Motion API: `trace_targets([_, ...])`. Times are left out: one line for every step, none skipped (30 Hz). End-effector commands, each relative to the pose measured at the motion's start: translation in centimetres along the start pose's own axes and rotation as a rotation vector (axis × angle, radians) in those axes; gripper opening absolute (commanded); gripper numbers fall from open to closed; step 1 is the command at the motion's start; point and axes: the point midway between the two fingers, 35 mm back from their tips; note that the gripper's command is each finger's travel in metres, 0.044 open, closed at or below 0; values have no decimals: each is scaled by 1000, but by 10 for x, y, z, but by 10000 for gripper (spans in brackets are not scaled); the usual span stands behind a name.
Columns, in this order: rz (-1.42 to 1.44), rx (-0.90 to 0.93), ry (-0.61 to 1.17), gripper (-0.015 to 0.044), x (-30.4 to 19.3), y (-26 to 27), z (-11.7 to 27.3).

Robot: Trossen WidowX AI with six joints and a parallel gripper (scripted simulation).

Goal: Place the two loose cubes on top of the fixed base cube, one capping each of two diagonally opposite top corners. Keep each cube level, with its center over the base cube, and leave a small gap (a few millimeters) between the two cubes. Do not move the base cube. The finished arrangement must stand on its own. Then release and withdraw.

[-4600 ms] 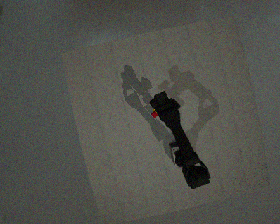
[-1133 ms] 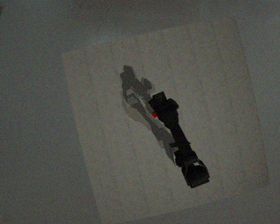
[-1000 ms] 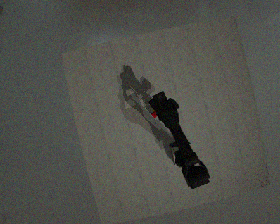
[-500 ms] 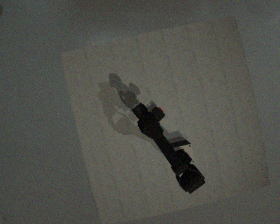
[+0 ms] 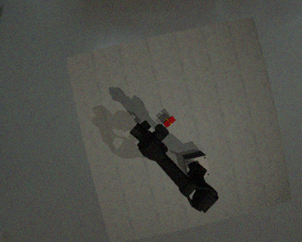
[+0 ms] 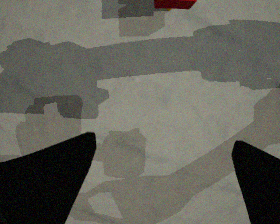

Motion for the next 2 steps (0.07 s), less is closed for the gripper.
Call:
trace_targets([-5,-1,2,400,-1,0,0])
trace_targets([-5,-1,2,400,-1,0,0])
Point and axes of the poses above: the point midway between the two fingers, 35 mm back from their tips, its own z axis back along the fingers, its own y axis across the jaws, x = y × z, and after that the axes turned 15 degrees about z, right-handed
